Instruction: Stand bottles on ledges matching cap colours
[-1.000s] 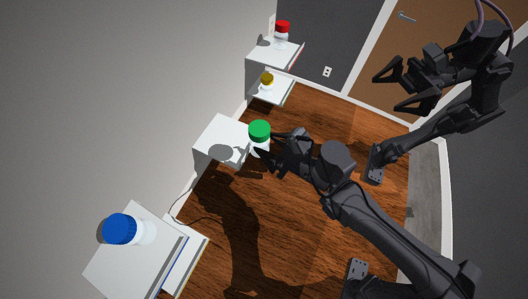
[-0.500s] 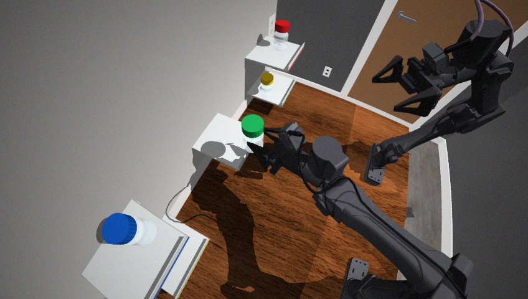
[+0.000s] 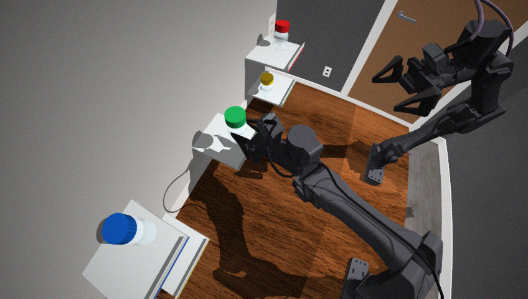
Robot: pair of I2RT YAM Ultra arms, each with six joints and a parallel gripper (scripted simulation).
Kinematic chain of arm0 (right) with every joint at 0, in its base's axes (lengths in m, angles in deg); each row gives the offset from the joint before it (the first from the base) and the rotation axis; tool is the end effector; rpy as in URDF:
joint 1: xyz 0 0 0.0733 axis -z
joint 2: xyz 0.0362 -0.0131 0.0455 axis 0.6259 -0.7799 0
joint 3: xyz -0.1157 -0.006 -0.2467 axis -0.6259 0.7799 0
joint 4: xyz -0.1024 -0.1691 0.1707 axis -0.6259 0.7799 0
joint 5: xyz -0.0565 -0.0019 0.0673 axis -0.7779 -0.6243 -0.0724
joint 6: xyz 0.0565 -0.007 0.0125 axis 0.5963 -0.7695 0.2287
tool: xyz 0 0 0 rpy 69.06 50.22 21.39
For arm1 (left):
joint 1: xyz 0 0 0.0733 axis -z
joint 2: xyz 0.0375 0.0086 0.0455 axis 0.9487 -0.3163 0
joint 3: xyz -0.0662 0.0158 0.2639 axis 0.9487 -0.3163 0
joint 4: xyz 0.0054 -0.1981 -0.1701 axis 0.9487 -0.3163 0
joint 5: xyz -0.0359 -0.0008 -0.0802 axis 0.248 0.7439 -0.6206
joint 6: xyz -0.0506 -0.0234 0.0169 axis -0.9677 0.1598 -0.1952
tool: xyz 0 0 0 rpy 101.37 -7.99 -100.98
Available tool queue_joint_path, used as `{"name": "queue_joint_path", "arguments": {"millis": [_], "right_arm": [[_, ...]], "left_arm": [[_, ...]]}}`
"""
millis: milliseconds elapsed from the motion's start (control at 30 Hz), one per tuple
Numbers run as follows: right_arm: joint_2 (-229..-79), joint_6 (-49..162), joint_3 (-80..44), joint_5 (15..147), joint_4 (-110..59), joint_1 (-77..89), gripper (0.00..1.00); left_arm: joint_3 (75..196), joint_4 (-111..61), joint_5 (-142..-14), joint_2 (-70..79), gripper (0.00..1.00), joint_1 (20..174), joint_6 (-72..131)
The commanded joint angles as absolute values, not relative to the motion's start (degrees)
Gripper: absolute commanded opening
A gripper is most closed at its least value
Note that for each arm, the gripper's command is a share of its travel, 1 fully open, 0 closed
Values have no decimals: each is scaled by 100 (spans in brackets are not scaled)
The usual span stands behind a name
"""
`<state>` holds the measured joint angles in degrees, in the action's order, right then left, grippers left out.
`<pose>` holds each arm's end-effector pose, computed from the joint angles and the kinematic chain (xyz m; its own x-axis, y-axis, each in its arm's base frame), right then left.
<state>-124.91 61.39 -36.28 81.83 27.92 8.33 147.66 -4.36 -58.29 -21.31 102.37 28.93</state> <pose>0.1195 0.0756 0.4838 -0.3775 -0.1211 -0.9181 -0.5442 0.8311 0.1142 0.4084 -0.2279 0.3052 -0.1041 0.0199 -0.9944 0.2315 0.9728 -0.0048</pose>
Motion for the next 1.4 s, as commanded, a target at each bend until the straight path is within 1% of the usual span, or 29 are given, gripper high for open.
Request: {"name": "queue_joint_path", "arguments": {"millis": [0,533,900,1033,1133,1367], "right_arm": [[-12541,6130,-3674,8255,2874,864,100],[-12541,6130,-3674,8255,2874,864,100],[-12541,6130,-3674,8255,2874,864,100],[-12541,6130,-3674,8255,2874,864,100],[-12541,6130,-3674,8255,2874,864,100],[-12541,6130,-3674,8255,2874,864,100]], "left_arm": [[15125,-282,-5899,-2207,50,10141,2910],[15163,-196,-5872,-2179,50,10139,2910],[14714,454,-5773,-2357,50,10189,2932],[14674,214,-5830,-2389,50,10191,2921],[14564,584,-5768,-2431,50,10197,2934],[14311,874,-5757,-2570,50,10232,2937]]}}
